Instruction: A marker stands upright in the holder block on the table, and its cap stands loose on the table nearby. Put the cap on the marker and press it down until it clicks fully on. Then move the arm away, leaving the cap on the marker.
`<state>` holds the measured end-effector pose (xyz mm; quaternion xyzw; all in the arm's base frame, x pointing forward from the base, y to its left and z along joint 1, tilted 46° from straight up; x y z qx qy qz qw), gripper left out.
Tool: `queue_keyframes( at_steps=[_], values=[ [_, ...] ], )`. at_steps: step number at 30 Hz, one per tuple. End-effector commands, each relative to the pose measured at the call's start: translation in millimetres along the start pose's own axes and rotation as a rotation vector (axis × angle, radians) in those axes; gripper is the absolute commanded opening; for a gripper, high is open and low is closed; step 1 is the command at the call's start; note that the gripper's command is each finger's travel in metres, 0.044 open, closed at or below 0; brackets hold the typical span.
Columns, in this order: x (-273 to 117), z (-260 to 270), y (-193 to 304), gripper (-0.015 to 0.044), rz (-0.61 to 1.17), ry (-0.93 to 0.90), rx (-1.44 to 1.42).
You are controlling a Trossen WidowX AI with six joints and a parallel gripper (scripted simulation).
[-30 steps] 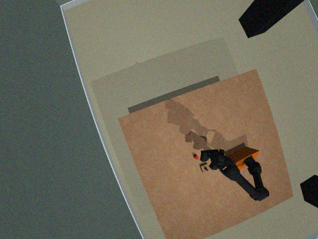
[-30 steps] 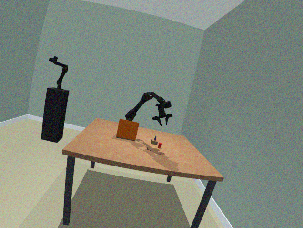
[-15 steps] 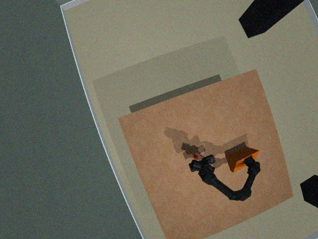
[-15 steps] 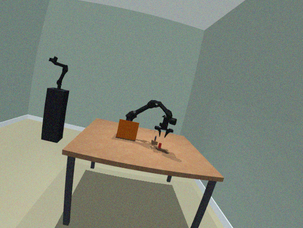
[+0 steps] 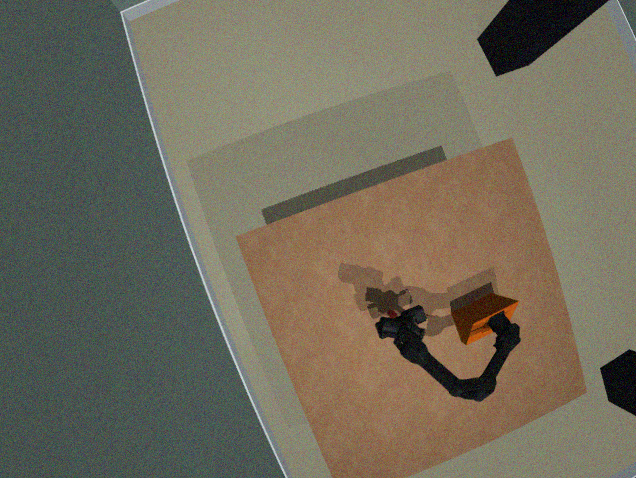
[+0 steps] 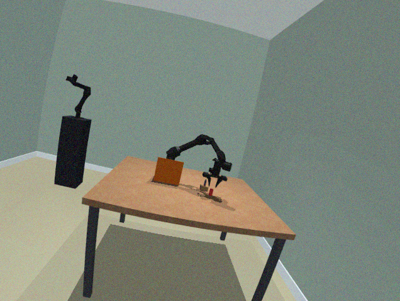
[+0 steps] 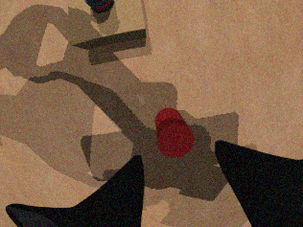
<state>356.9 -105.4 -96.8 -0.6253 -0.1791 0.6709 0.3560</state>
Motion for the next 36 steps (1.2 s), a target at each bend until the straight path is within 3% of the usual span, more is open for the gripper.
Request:
queue_keyframes(
  at_steps=[1, 33, 36],
  values=[
    [6.5, 0.1, 0.7, 0.0243, -0.005, 0.002, 0.006],
    [55.5, 0.2, -0.6, 0.0243, -0.008, 0.001, 0.006],
    [55.5, -0.1, -0.9, 0.0165, -0.008, 0.001, 0.006]
  ],
)
Point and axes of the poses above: the point midway between the two fingers, 35 mm back from their tips, its own x axis out along the fingers, its own z axis across the jaws, y = z × x, the point moved 5 cm from there along -x, back along the fingers, and after that the axes turned 14 degrees about x, right-handed, at the moved point
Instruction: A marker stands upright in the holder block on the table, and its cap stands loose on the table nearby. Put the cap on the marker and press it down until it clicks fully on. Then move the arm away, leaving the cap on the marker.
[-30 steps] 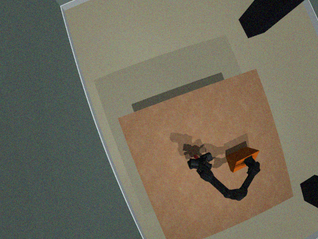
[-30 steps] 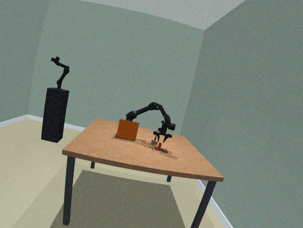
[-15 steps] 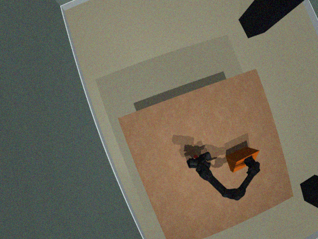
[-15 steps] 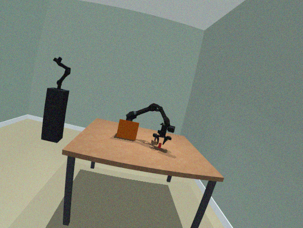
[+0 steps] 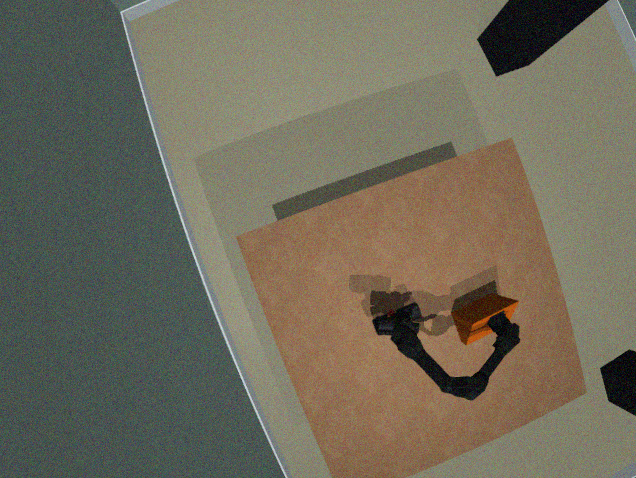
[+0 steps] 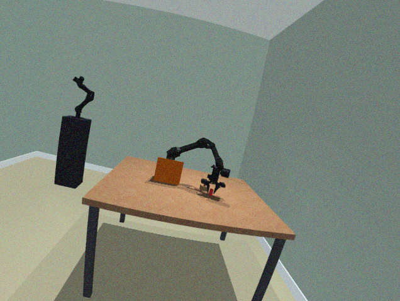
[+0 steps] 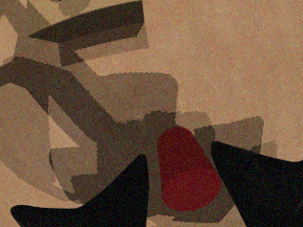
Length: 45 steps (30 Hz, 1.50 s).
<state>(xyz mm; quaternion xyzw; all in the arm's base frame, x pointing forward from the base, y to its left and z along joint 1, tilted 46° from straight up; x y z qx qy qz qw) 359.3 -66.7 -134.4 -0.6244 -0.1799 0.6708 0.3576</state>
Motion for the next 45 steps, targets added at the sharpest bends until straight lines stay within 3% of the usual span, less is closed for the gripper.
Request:
queue_keyframes(
  at_steps=[1, 10, 13, 27, 45],
  values=[
    [1.5, 0.0, 0.4, 0.0138, -0.004, 0.002, 0.005],
    [1.5, -0.3, 0.1, 0.0078, -0.004, 0.002, 0.005],
    [-4.0, -0.8, 0.3, 0.0, -0.004, 0.002, 0.005],
    [-57.1, -0.5, 1.4, 0.0, -0.001, 0.003, 0.004],
    [-76.6, 13.8, -30.7, 0.0, -0.002, 0.002, 0.006]
  ],
)
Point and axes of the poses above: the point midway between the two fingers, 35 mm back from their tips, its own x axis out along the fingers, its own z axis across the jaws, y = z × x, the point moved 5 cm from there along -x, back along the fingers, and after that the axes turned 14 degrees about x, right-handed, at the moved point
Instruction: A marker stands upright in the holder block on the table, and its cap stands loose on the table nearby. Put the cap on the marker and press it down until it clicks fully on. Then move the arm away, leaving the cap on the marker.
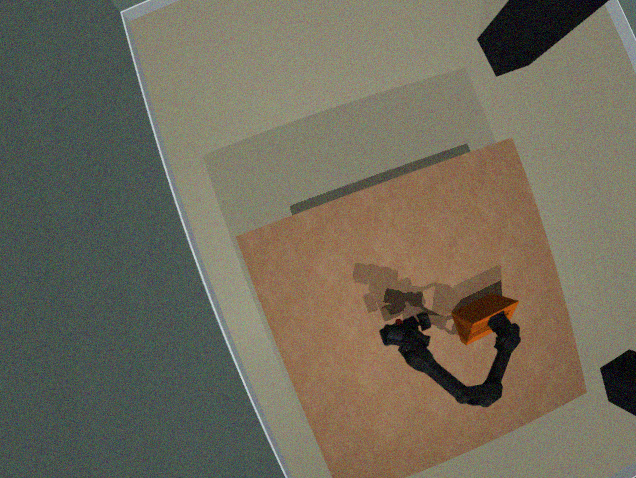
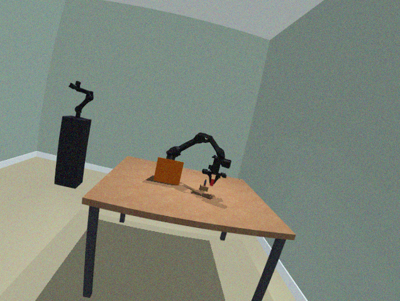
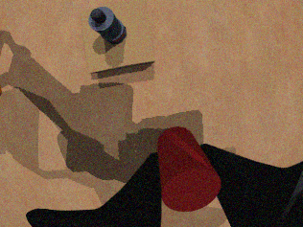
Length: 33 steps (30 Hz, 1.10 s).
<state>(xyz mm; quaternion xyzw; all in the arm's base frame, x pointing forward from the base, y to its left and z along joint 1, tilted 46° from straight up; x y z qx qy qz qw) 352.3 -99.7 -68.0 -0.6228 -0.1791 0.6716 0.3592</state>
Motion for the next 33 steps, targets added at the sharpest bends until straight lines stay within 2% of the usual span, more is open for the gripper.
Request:
queue_keyframes(
  at_steps=[1, 33],
  values=[
    [-7.3, 4.9, -11.7, 0.0, 0.0, 0.004, 0.001],
    [-37.1, 55.6, -80.5, 0.0, -0.003, 0.0, 0.004]
  ],
)
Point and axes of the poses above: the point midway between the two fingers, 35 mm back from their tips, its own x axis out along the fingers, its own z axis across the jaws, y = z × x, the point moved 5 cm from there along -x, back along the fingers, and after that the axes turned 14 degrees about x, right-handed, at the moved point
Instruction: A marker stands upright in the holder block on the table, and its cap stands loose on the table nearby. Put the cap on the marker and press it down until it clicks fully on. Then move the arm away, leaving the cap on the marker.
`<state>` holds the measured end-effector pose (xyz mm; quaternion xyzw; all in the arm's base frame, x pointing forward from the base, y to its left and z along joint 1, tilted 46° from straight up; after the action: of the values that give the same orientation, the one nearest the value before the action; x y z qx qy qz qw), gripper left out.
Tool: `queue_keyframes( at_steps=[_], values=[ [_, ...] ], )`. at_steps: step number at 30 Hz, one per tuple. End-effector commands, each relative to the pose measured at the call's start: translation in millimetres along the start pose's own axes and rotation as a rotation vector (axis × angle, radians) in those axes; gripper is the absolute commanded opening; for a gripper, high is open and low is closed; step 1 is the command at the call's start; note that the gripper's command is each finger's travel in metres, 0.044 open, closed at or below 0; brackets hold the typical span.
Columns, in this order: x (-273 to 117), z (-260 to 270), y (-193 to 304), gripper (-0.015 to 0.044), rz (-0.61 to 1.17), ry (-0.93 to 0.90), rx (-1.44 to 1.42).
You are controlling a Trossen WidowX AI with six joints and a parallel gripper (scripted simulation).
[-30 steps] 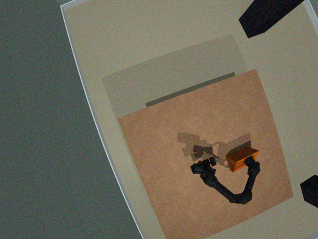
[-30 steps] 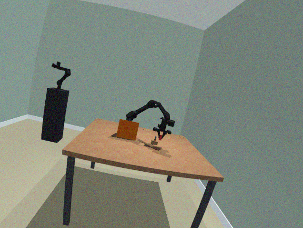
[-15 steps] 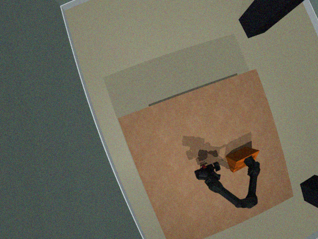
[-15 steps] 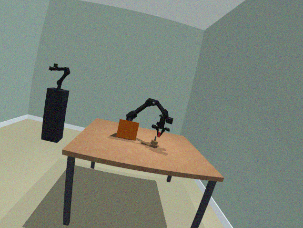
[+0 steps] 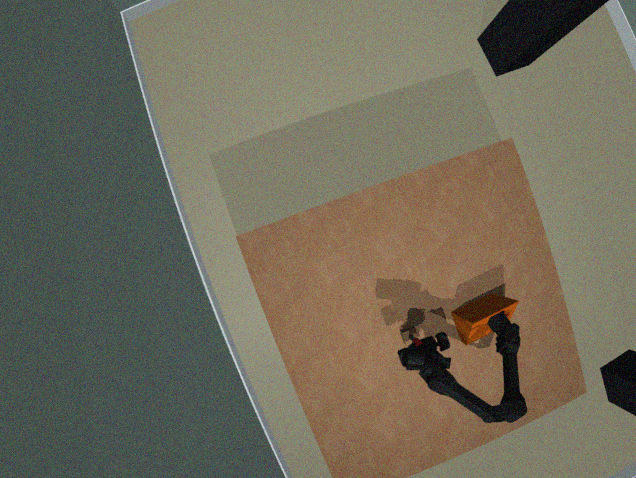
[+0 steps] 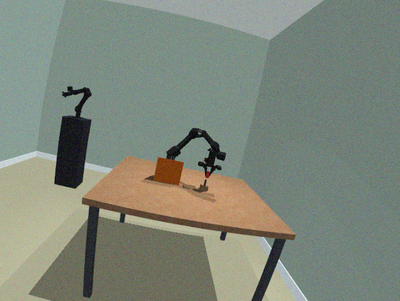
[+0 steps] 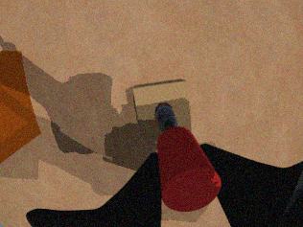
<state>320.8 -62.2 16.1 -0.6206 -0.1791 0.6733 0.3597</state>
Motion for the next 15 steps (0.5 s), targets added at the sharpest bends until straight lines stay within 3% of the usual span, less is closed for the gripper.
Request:
queue_keyframes(
  at_steps=[1, 15],
  values=[
    [-2.6, 3.9, -5.4, 0.0, -0.003, 0.005, 0.001],
    [13.6, 3.1, -5.3, 0.0, -0.003, 0.005, 0.001]
  ],
)
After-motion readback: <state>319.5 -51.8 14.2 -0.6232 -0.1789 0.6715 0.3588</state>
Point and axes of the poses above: the point midway between the two fingers, 35 mm back from their tips, its own x axis out along the fingers, its own z axis across the jaws, y = z × x, the point moved 5 cm from there along -x, back along the fingers, and after that the axes turned 14 degrees about x, right-handed, at the moved point
